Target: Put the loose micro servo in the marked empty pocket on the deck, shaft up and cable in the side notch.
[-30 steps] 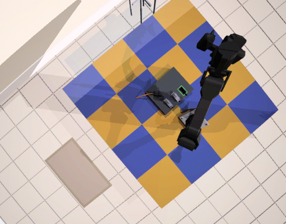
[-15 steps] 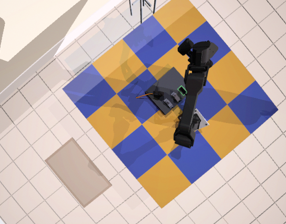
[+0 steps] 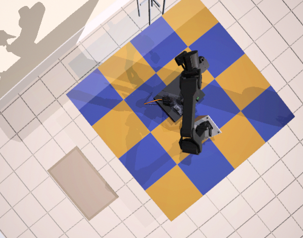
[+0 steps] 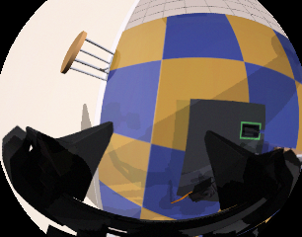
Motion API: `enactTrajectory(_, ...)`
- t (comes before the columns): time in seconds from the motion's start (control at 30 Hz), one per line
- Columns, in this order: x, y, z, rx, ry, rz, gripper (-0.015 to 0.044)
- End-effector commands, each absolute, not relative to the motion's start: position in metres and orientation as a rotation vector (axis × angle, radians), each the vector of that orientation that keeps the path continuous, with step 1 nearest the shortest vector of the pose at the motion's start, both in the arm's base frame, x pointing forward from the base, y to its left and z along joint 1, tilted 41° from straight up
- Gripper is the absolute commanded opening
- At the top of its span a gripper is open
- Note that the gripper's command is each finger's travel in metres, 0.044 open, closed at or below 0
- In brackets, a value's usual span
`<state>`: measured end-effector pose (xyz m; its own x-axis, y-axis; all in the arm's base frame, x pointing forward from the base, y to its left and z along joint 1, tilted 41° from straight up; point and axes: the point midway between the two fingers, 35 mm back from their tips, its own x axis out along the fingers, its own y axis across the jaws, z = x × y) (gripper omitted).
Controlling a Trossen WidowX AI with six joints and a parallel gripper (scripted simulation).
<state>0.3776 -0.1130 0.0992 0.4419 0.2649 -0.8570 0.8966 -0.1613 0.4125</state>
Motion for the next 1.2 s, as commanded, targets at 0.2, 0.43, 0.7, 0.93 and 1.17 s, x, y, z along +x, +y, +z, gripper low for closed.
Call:
enactTrajectory(0.2, 0.362, -0.043, 0.098, 1.878, 1.228, -0.924, 0.0440)
enactTrajectory(0.43, 0.347, -0.001, 0.099, 1.980, 1.364, -1.084, 0.0440)
enactTrajectory(0.7, 0.326, 0.044, 0.105, 2.052, 1.504, -1.324, 0.0440)
enactTrajectory(0.93, 0.311, 0.072, 0.111, 2.068, 1.581, -1.524, 0.0440)
enactTrajectory(1.17, 0.309, 0.079, 0.103, 2.068, 1.581, -1.524, 0.0440)
